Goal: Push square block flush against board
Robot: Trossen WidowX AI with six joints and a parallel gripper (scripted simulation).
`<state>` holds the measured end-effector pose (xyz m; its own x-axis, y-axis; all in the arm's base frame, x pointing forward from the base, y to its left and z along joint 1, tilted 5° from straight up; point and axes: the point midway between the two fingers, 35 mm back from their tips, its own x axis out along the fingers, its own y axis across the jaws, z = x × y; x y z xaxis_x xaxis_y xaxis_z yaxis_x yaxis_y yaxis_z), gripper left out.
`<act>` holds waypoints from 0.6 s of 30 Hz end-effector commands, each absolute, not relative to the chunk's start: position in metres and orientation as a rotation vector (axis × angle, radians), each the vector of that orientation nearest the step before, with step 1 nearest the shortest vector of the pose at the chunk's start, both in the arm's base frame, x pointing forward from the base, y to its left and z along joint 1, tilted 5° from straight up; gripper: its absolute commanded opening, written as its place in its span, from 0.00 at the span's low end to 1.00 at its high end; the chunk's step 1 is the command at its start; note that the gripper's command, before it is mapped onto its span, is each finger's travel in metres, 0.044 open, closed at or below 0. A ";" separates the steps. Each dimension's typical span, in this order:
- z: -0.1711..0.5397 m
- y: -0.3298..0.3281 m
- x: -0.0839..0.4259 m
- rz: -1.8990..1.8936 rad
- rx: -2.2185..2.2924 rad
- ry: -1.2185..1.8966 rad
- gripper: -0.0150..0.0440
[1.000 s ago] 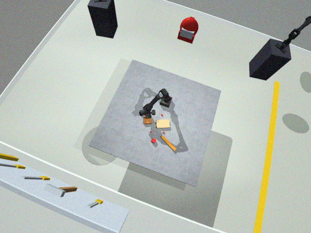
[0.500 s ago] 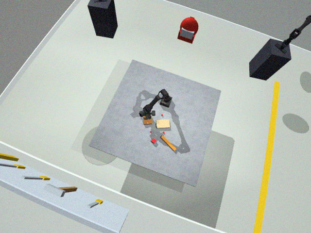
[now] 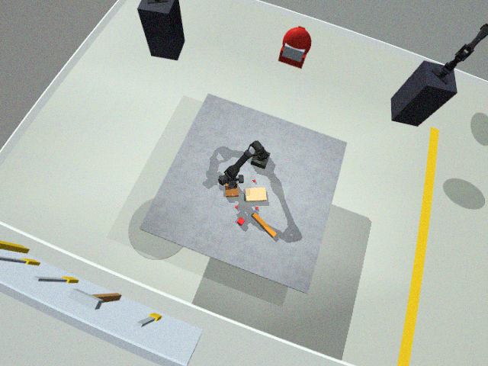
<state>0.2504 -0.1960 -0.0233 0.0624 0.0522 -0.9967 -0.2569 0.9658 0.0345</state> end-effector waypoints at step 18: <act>-0.023 -0.191 0.266 0.237 -0.162 1.490 0.25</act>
<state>0.2624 -0.1933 -0.0220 0.0636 0.0519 -0.9966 -0.2565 0.9659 0.0339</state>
